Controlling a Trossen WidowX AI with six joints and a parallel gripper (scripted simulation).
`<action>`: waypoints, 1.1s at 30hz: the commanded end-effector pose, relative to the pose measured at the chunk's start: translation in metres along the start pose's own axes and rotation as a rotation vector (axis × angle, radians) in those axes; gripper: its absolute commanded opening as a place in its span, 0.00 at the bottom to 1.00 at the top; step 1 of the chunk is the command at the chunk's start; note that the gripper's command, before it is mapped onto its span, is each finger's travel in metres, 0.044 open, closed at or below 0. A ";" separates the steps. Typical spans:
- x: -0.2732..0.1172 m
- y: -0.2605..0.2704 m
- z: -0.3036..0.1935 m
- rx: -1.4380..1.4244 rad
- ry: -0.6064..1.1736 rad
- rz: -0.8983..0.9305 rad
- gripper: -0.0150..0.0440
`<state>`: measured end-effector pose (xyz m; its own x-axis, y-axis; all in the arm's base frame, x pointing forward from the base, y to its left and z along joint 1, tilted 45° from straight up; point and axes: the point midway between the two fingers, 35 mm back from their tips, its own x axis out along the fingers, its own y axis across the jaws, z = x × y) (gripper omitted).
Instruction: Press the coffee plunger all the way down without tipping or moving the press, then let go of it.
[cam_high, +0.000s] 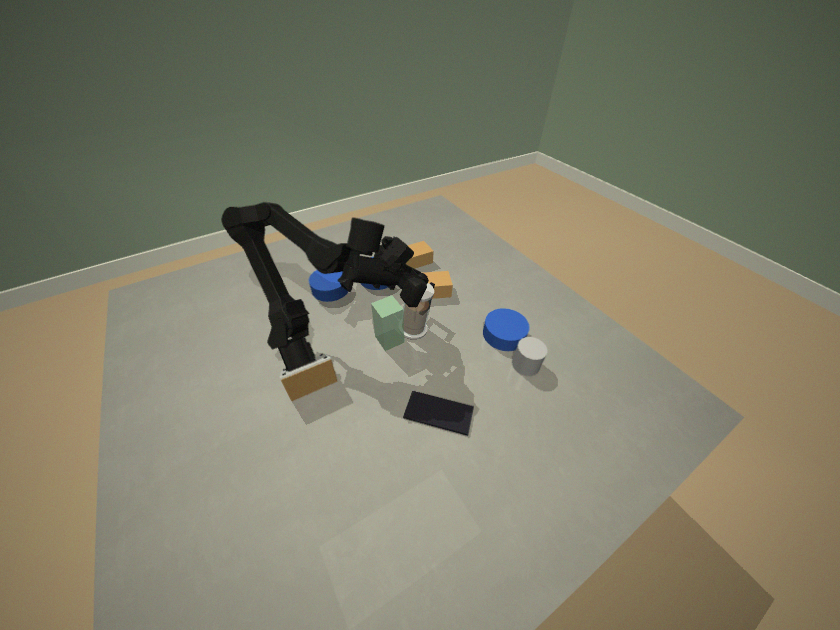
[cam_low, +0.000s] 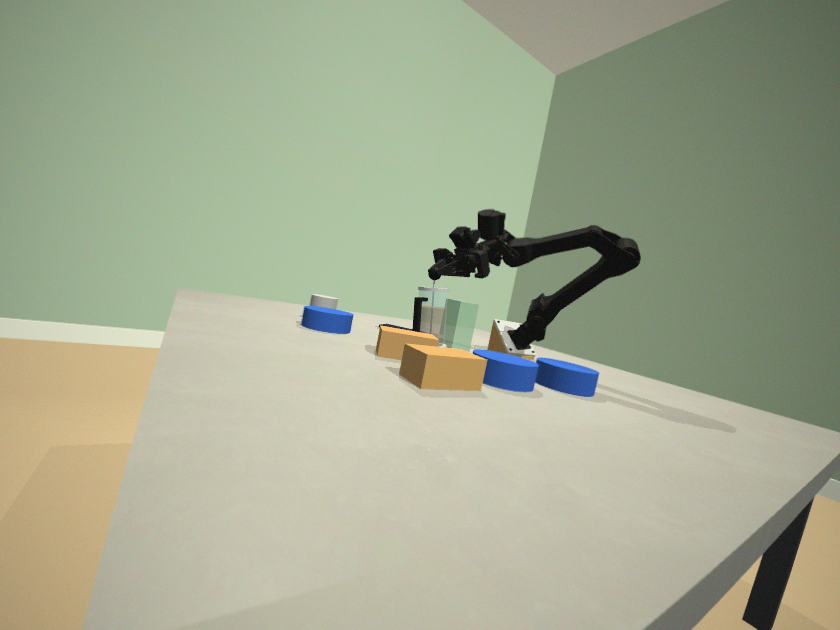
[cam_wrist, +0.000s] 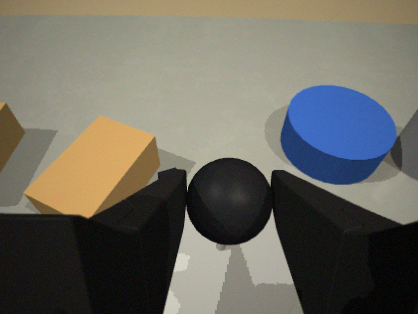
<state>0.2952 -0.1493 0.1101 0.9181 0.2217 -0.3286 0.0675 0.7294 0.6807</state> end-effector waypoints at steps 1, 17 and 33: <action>0.003 0.000 -0.006 0.018 0.019 0.007 0.47; 0.003 -0.001 -0.006 0.018 0.019 0.007 0.47; 0.001 -0.001 -0.002 0.007 0.005 0.003 0.74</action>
<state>0.2954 -0.1474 0.1088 0.9159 0.2371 -0.3239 0.0568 0.7222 0.6894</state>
